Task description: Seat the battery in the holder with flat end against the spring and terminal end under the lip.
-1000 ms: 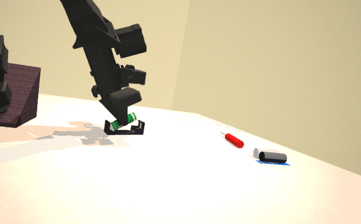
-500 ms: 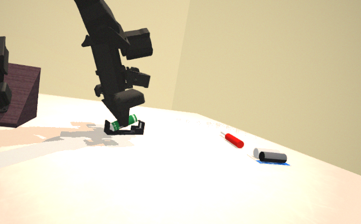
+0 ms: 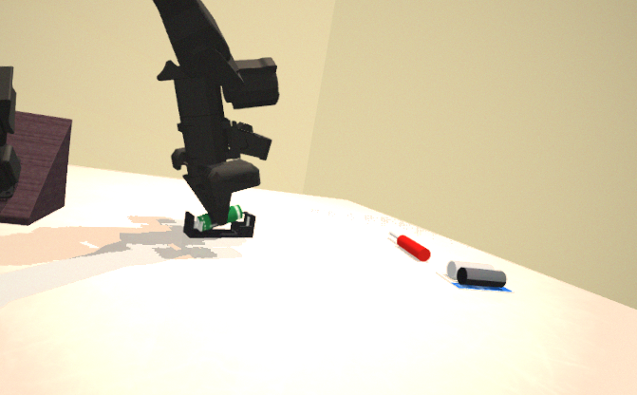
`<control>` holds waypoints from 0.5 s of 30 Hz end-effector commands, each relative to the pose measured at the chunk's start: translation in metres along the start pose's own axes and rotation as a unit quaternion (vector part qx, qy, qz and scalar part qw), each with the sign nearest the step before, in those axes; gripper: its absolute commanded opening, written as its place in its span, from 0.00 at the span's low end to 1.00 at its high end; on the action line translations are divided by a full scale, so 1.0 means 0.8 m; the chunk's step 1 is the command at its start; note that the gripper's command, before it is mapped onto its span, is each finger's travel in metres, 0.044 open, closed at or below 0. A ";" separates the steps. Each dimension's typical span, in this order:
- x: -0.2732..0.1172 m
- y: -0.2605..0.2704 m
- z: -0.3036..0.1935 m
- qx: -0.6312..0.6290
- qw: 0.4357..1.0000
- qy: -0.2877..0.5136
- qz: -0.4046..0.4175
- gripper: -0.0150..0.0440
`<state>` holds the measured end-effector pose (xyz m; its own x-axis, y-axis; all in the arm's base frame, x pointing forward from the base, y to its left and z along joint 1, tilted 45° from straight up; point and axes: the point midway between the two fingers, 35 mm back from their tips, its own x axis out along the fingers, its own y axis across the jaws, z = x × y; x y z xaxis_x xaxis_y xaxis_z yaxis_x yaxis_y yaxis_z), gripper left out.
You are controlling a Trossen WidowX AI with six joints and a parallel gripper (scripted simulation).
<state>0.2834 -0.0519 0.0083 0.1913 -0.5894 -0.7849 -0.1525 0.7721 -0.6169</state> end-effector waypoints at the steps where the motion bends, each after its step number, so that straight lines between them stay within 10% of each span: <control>1: 0.003 0.001 -0.003 -0.002 1.000 0.016 0.000 0.38; 15: 0.006 0.001 -0.001 0.001 0.999 0.053 0.003 0.38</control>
<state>0.2863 -0.0527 0.0065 0.1122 -0.6014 -0.7911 -0.1481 0.7771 -0.6117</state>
